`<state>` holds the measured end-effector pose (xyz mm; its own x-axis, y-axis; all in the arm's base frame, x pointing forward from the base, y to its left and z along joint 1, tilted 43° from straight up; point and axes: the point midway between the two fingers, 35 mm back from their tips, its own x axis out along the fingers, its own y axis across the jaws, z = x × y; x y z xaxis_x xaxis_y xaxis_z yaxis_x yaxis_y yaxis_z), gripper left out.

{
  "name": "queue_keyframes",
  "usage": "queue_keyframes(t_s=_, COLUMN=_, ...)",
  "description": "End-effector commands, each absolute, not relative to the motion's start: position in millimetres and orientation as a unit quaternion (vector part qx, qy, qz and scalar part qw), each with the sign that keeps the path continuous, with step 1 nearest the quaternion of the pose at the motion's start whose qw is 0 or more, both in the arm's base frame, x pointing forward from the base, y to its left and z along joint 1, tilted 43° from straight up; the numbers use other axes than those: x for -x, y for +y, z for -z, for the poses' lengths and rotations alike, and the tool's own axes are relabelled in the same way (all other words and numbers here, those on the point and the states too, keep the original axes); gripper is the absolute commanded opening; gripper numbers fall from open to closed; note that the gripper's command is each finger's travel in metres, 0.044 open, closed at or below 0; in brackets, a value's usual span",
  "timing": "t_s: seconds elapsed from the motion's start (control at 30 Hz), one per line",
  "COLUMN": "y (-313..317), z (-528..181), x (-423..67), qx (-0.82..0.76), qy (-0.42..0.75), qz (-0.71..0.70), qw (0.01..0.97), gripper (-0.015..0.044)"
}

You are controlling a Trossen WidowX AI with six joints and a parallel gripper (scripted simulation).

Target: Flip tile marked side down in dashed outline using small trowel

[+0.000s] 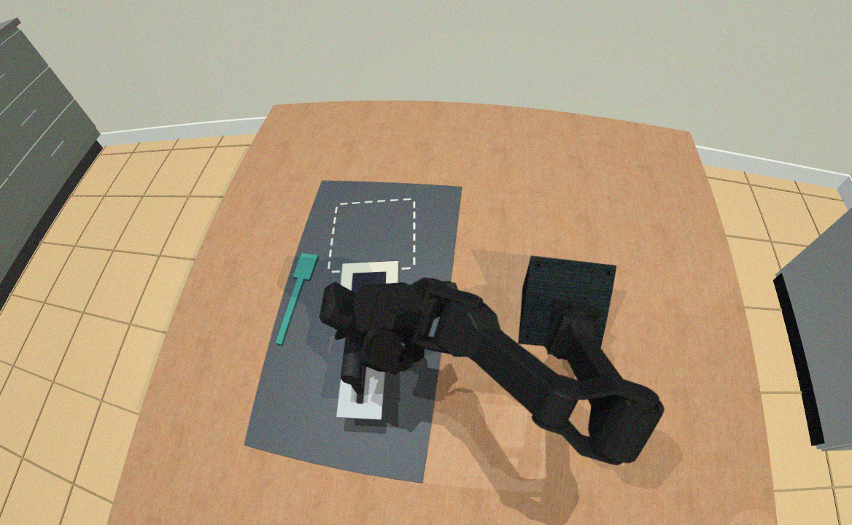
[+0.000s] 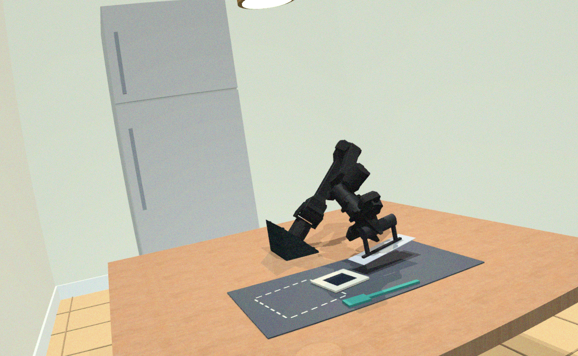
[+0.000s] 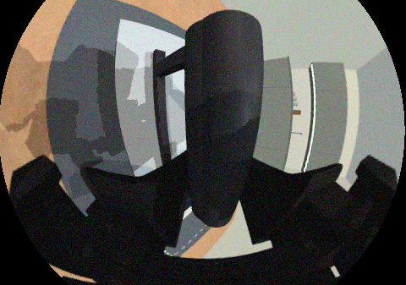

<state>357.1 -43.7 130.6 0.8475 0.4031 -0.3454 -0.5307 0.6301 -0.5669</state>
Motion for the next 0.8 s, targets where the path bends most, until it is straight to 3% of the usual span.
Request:
queue_keyframes(t_s=0.0, y=-47, z=-133, x=-355, qx=0.353, qy=0.078, qz=-0.258, qw=0.896, gripper=0.0000)
queue_keyframes(t_s=0.77, y=-25, z=-110, x=-364, qx=0.353, qy=0.078, qz=-0.258, qw=0.896, gripper=0.0000)
